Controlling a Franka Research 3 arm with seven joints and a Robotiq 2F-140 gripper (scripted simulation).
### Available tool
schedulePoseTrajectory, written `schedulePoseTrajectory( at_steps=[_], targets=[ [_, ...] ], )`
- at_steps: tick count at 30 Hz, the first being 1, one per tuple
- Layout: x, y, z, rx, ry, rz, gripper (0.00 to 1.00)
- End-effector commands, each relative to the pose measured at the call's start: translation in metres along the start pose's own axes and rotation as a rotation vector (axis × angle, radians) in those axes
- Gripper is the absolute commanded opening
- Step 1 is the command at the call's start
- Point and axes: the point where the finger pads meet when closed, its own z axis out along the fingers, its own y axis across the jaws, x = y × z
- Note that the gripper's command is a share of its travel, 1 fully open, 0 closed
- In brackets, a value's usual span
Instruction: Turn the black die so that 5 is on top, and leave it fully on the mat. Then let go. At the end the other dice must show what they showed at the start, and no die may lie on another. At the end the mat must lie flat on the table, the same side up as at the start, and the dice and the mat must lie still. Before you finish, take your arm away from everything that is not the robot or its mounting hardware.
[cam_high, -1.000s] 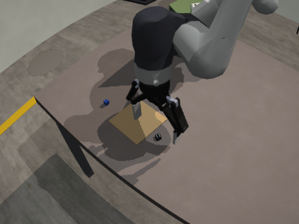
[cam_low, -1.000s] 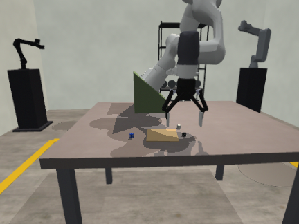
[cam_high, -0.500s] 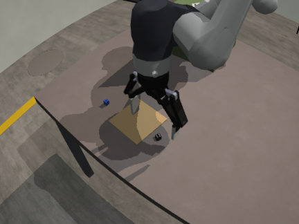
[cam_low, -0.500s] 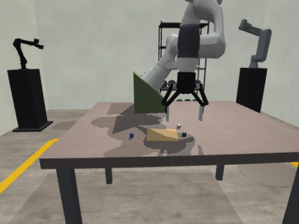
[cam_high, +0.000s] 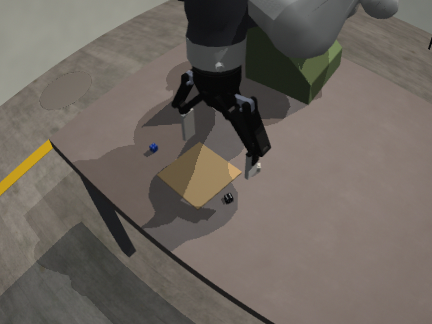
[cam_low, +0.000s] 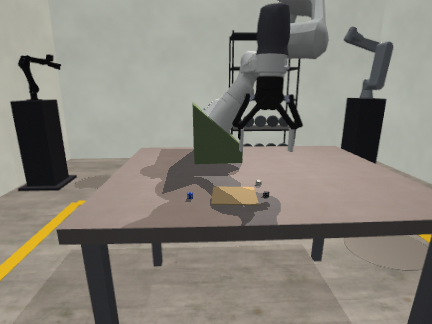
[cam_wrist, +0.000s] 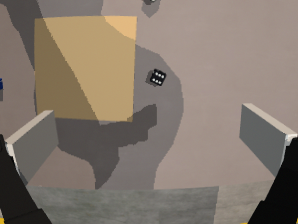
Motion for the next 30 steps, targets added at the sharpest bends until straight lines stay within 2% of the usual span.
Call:
schedulePoseTrajectory(
  at_steps=[1,9,13,21,26,30],
  targets=[
    [0.008,0.007,0.001,-0.019,0.027,0.003,1.00],
    [0.008,0.008,0.001,-0.018,0.027,0.008,1.00],
    [0.010,0.009,0.006,-0.016,0.029,0.200,1.00],
    [0.010,0.010,0.008,-0.014,0.030,0.308,1.00],
    [0.011,0.011,0.011,-0.013,0.030,0.430,1.00],
    [0.011,0.011,0.011,-0.012,0.030,0.439,1.00]
  ],
)
